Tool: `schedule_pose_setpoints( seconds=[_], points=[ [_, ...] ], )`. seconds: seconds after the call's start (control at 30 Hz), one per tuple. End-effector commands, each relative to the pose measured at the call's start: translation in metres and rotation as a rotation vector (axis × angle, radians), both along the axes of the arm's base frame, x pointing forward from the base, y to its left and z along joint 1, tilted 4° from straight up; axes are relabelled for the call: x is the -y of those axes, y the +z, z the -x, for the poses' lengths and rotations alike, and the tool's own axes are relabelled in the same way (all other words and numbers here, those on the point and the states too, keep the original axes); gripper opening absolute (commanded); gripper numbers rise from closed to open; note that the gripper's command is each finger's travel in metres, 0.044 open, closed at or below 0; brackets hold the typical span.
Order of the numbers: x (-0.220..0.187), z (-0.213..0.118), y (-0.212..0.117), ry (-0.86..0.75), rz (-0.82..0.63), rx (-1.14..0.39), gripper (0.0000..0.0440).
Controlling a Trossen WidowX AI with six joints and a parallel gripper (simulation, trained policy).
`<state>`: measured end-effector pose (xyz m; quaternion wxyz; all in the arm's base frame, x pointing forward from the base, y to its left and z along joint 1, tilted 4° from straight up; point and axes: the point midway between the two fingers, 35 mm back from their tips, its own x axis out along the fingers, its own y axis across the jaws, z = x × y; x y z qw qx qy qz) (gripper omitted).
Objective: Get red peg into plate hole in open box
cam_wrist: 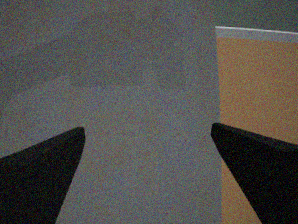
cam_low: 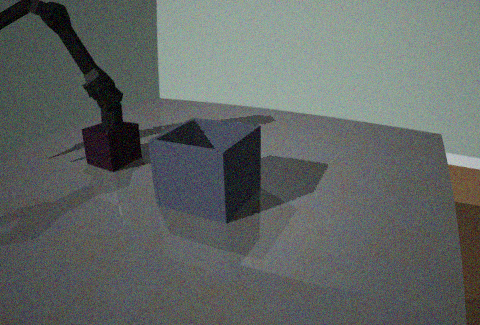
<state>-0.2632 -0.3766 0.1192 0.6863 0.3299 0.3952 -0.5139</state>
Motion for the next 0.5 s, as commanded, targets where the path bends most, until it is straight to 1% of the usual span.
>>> schedule_pose_setpoints(
  seconds=[0.0, 0.23, 0.47],
  points=[
    [0.037, -0.029, 0.016, 0.058, 0.048, -0.085, 0.0440],
    [0.086, -0.081, 0.040, 0.145, 0.141, -0.189, 0.0440],
    [0.124, -0.138, 0.070, 0.213, 0.255, -0.269, 0.0440]
  ],
)
